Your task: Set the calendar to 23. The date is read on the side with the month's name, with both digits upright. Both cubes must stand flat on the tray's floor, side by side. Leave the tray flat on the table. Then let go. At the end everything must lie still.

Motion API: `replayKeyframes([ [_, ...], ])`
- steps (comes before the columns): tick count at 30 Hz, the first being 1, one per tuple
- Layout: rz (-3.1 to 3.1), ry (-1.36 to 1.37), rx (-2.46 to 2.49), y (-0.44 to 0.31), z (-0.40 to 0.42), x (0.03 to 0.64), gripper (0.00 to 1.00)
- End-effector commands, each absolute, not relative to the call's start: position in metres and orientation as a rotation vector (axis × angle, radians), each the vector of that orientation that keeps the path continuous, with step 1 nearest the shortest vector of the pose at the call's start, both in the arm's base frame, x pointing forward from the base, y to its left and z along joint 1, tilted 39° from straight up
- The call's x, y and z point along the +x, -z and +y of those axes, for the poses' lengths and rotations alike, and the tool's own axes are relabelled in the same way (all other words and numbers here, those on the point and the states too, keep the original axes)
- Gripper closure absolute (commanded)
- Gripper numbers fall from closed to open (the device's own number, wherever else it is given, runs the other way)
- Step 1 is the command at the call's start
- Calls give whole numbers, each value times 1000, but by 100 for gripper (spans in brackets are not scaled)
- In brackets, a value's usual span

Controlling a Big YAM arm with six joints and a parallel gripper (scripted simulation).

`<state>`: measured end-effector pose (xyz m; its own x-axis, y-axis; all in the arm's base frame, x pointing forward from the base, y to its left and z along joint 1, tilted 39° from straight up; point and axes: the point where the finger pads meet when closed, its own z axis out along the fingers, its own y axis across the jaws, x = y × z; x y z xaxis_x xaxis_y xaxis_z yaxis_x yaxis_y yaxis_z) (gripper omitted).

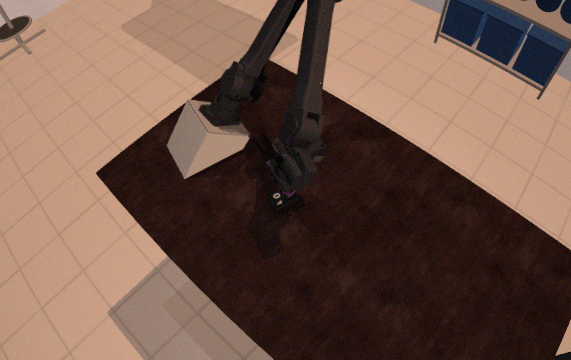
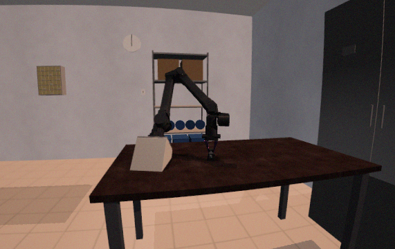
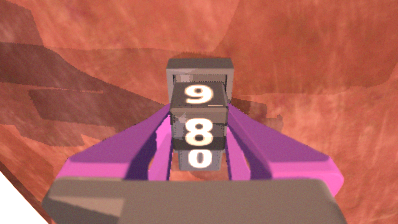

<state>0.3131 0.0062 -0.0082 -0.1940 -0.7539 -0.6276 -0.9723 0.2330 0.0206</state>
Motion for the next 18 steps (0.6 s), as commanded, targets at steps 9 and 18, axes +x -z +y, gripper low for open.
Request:
replayKeyframes([
  [9,2019,-559,-1556,7,-3,324,74],
  [18,2016,-554,-1558,6,-3,326,74],
])
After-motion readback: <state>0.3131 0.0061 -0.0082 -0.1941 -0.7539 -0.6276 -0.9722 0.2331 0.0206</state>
